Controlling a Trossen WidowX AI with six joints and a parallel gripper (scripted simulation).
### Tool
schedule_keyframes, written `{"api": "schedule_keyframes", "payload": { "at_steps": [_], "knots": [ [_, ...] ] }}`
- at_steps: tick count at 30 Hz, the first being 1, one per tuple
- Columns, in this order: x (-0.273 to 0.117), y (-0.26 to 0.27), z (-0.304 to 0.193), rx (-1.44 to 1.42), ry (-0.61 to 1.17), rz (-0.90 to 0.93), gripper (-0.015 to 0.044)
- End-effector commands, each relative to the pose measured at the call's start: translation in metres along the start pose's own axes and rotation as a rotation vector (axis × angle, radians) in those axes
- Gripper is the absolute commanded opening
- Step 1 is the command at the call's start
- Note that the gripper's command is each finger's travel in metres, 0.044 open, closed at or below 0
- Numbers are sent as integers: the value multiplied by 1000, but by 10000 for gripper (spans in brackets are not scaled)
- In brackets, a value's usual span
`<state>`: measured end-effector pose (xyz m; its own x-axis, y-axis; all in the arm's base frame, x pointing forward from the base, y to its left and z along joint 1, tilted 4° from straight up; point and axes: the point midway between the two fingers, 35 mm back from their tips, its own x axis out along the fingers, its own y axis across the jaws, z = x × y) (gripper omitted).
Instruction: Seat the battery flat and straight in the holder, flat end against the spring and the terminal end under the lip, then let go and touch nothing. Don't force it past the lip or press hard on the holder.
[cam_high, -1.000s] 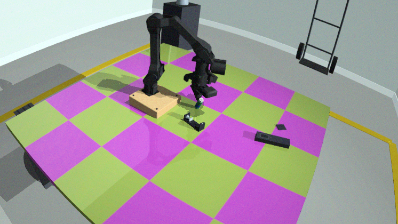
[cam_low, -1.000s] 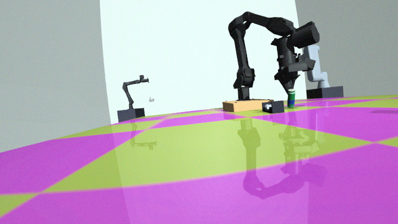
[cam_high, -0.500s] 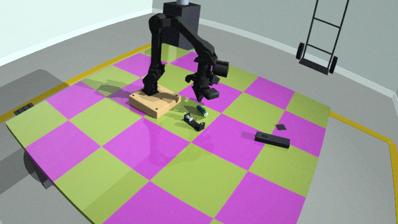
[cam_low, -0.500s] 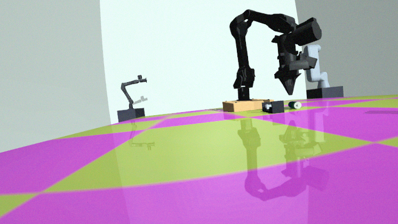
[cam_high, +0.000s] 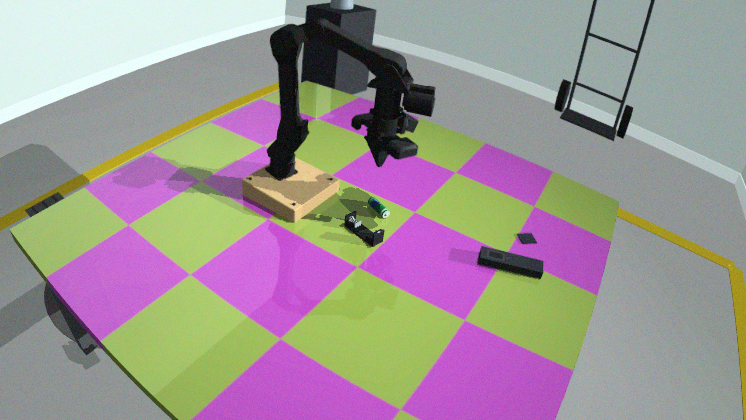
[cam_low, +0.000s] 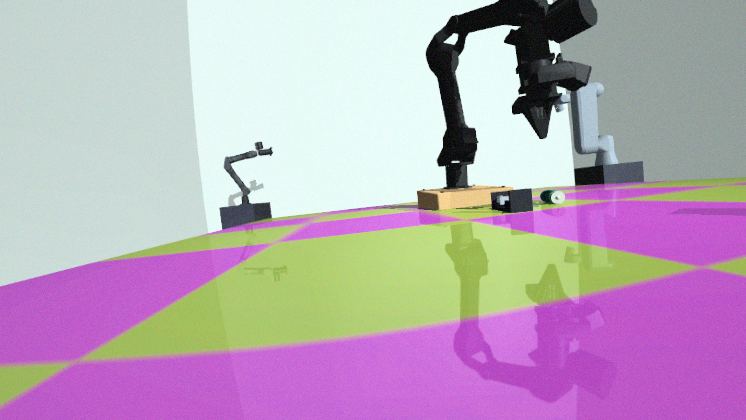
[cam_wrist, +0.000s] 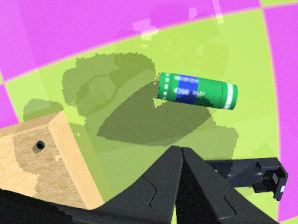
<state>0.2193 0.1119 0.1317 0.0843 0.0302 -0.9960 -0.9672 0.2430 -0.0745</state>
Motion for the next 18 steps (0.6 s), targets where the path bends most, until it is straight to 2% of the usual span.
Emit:
{"api": "schedule_keyframes", "payload": {
  "at_steps": [1,5,7,14,18],
  "knots": [
    [0,0,0,0,0,0,0],
    [0,0,0,0,0,0,0],
    [2,-1,0,63,0,0,53],
    [31,-11,2,739,-1,1,235],
    [47,-15,1,1136,0,2,235]
  ]
}}
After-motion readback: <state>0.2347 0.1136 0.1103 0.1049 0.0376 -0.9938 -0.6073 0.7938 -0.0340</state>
